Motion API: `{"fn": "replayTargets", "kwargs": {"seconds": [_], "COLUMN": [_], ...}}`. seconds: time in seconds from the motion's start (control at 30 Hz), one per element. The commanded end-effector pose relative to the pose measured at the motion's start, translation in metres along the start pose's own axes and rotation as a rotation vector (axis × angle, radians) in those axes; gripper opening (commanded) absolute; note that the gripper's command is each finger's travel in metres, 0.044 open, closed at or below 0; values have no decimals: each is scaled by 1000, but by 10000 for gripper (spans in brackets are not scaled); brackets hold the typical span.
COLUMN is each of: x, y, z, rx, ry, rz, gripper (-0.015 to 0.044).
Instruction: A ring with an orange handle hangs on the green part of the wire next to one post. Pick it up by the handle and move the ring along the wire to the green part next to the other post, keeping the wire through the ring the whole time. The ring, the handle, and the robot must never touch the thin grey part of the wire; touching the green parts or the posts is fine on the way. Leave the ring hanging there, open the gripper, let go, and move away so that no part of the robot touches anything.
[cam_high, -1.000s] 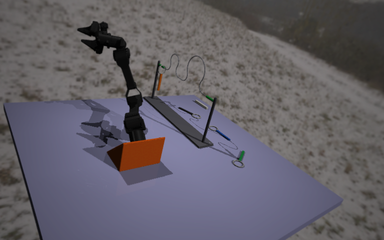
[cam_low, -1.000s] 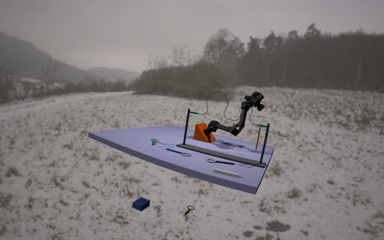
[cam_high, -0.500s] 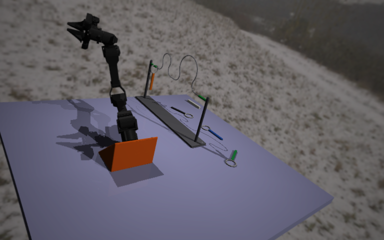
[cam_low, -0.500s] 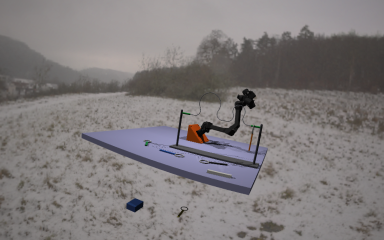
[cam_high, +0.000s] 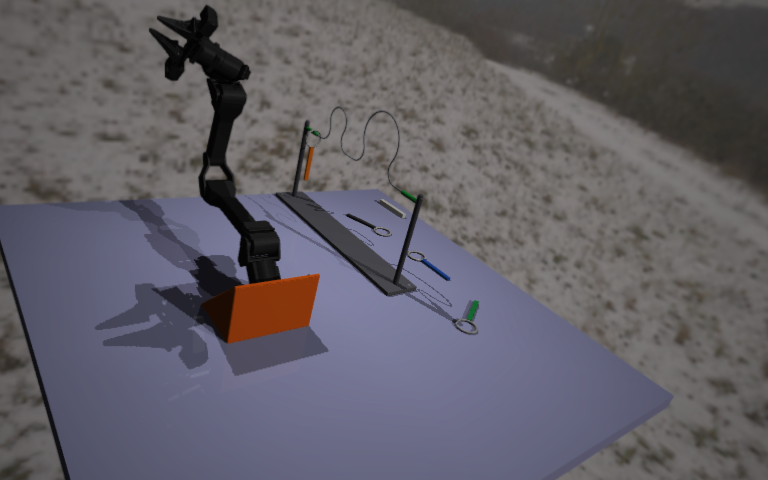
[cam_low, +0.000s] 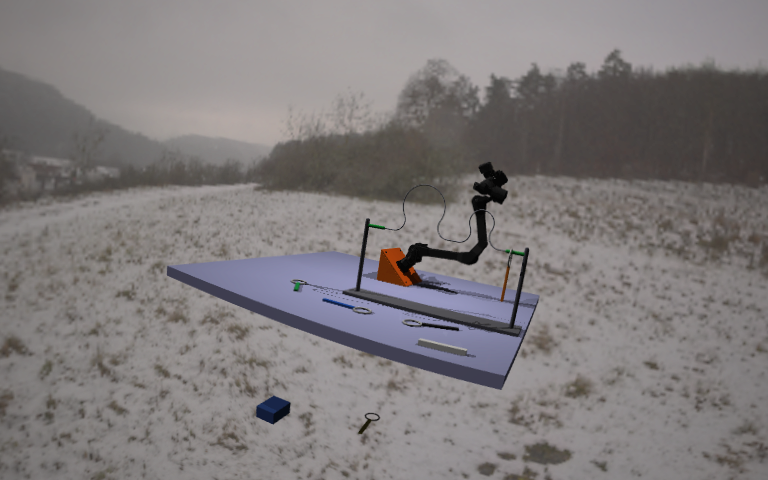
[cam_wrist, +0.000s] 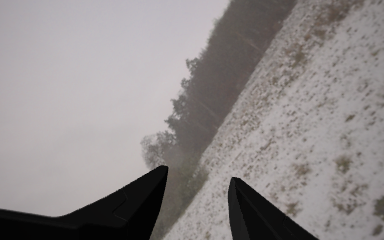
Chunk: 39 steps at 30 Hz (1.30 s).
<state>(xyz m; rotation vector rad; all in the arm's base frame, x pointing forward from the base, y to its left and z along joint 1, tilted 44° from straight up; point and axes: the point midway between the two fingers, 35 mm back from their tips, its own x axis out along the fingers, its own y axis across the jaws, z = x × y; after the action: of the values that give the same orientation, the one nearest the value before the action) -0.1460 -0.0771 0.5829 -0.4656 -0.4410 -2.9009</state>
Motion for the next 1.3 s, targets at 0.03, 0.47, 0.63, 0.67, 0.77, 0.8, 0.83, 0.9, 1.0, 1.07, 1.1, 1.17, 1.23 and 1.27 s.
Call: {"fn": "replayTargets", "kwargs": {"seconds": [0.03, 0.47, 0.63, 0.67, 0.77, 0.8, 0.83, 0.9, 1.0, 1.07, 1.1, 1.17, 1.23, 1.27], "x": [-9, -74, -112, -120, -146, -155, -164, -183, -212, -232, -242, -262, -282, -292], "y": [46, 140, 167, 172, 184, 187, 190, 195, 200, 201, 202, 201, 198, 197], "z": [-9, -17, -14, -13, -9, -7, -6, -2, 4, 9, 12, 17, 23, 26], "rx": [85, 320, 407, 424, 474, 491, 507, 539, 585, 615, 630, 658, 686, 699], "ry": [50, 210, 284, 299, 348, 364, 381, 416, 470, 508, 527, 567, 607, 628], "rz": [161, 550, 697, 726, 812, 841, 869, 927, 1012, 1068, 1096, 1152, 1207, 1235], "gripper": [160, 160, 160, 160, 160, 160, 160, 160, 160, 160, 160, 160, 160, 160]}}
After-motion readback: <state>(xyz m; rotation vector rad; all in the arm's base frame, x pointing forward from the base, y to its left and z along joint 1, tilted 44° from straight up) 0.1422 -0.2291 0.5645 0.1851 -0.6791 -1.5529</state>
